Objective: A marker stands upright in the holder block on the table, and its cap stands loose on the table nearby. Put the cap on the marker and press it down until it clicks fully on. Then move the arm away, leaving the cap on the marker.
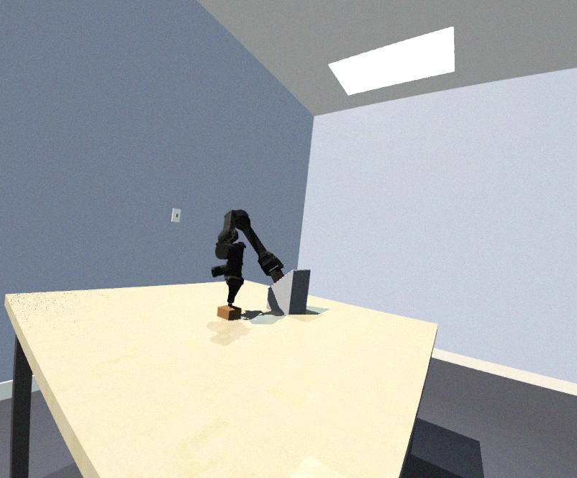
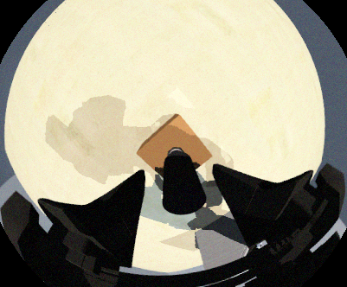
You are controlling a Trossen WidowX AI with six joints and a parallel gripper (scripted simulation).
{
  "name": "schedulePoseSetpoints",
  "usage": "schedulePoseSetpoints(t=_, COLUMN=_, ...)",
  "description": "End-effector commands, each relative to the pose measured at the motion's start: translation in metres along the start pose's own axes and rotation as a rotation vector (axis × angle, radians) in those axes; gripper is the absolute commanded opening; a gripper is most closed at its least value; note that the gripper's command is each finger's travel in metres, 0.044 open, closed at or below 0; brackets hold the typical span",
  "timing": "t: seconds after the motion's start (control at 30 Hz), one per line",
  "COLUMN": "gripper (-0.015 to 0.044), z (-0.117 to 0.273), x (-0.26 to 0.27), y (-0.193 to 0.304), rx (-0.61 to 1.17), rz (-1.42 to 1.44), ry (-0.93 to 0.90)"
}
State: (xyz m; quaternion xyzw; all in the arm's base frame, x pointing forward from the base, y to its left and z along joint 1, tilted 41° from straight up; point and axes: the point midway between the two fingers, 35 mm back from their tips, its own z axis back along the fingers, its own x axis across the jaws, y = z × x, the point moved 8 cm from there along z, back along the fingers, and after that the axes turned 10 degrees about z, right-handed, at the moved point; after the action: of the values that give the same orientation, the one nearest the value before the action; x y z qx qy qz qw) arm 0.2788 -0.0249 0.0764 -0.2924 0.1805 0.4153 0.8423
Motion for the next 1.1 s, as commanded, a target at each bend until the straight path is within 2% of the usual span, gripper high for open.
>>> schedulePoseSetpoints(t=0.0, gripper=0.0420, z=0.000, x=0.000, y=0.000, rx=0.000, rz=0.000, ry=0.000)
schedulePoseSetpoints(t=0.03, gripper=0.0440, z=0.000, x=0.000, y=0.000, rx=0.000, rz=0.000, ry=0.000)
schedulePoseSetpoints(t=0.1, gripper=0.0440, z=0.003, x=0.000, y=0.000, rx=0.000, rz=0.000, ry=0.000)
schedulePoseSetpoints(t=0.27, gripper=0.0440, z=0.072, x=0.001, y=0.000, rx=0.002, rz=0.001, ry=-0.002)
schedulePoseSetpoints(t=0.47, gripper=0.0440, z=0.075, x=0.001, y=0.000, rx=0.002, rz=0.001, ry=-0.002)
schedulePoseSetpoints(t=0.53, gripper=0.0387, z=0.074, x=0.001, y=0.000, rx=0.002, rz=0.064, ry=-0.002)
schedulePoseSetpoints(t=0.77, gripper=0.0204, z=0.065, x=0.003, y=0.003, rx=-0.002, rz=0.658, ry=0.002)
schedulePoseSetpoints(t=1.0, gripper=0.0020, z=0.065, x=0.003, y=0.003, rx=-0.002, rz=0.674, ry=0.002)
schedulePoseSetpoints(t=1.07, gripper=0.0000, z=0.065, x=0.003, y=0.003, rx=-0.002, rz=0.674, ry=0.002)
